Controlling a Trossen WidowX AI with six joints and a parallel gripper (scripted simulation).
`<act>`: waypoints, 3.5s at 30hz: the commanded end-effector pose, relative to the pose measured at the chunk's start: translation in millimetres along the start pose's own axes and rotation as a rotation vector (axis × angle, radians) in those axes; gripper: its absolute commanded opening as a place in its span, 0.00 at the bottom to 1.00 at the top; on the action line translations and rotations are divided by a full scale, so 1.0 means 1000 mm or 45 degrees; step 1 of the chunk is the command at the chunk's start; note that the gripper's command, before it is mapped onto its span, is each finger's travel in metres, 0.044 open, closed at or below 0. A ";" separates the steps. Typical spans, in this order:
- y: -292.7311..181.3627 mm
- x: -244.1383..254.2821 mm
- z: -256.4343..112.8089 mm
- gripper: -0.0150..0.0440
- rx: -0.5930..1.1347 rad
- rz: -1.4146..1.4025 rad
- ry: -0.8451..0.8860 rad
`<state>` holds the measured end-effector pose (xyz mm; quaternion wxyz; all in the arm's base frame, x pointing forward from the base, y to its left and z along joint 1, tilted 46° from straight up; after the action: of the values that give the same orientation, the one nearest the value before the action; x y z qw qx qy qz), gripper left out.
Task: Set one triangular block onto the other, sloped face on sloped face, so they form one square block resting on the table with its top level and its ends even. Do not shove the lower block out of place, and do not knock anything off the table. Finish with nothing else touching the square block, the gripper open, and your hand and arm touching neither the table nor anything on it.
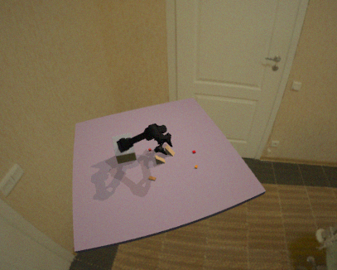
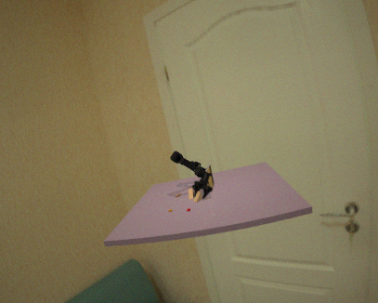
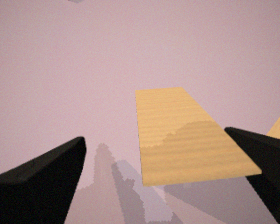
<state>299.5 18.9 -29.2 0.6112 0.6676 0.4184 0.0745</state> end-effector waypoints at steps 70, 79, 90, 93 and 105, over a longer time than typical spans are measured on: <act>0.112 0.008 0.035 0.25 1.108 -0.017 -0.145; 0.134 0.010 0.058 0.25 1.405 -0.013 -0.182; 0.143 0.010 0.070 0.43 1.539 -0.016 -0.197; 0.143 0.010 0.070 0.57 1.539 -0.016 -0.197; 0.143 0.010 0.070 1.00 1.539 -0.016 -0.197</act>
<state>416.7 -13.3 76.1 0.1521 0.8980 0.3445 -0.2274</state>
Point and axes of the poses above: the point midway between the two fingers, 35 mm back from their tips, its own z axis out along the fingers, its own x axis across the jaws, y = z × x, the point moved 6 cm from there along -z, back along the fingers, and after that the axes turned 6 degrees about z, right-handed, at the moved point
